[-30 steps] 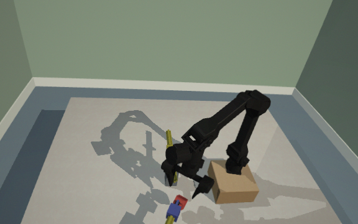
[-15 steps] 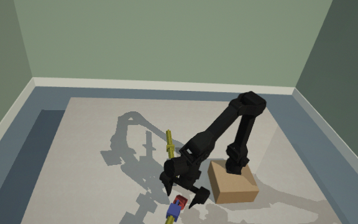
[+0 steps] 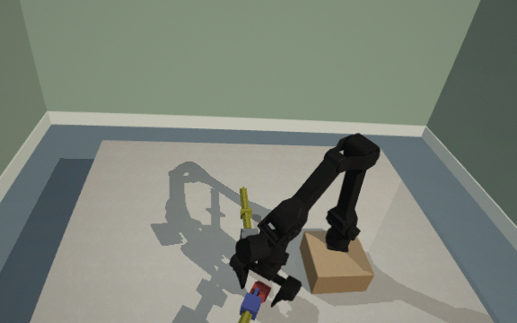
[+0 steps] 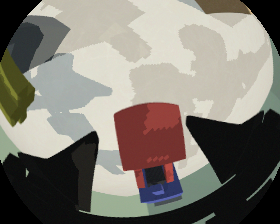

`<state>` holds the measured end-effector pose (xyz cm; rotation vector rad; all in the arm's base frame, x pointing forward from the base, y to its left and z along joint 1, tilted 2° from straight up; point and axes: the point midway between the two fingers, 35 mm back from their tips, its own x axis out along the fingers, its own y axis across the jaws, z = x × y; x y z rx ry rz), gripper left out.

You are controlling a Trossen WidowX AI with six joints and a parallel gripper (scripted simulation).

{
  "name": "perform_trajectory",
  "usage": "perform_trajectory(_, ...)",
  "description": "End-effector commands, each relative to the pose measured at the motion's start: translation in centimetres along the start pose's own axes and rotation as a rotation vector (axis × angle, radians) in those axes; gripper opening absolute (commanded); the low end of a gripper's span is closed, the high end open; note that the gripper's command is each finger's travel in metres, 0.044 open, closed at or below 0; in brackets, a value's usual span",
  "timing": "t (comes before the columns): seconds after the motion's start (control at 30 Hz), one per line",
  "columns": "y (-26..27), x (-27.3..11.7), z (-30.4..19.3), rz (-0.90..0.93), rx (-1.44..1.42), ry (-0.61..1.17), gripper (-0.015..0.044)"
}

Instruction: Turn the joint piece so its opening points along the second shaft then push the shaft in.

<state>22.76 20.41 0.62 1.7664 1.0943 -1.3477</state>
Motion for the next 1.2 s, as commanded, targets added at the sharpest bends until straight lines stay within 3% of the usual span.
perform_trajectory(0.0, -0.2, 0.8, 0.3, -0.007, 0.006, -0.008, 0.0440)
perform_trajectory(0.33, -0.2, 2.1, 0.4, -0.007, 0.006, -0.008, 0.0440)
perform_trajectory(0.67, -0.2, 2.1, 0.4, -0.007, 0.006, -0.008, 0.0182)
perform_trajectory(1.17, -0.2, 2.1, 0.4, -0.007, 0.006, -0.008, 0.0182)
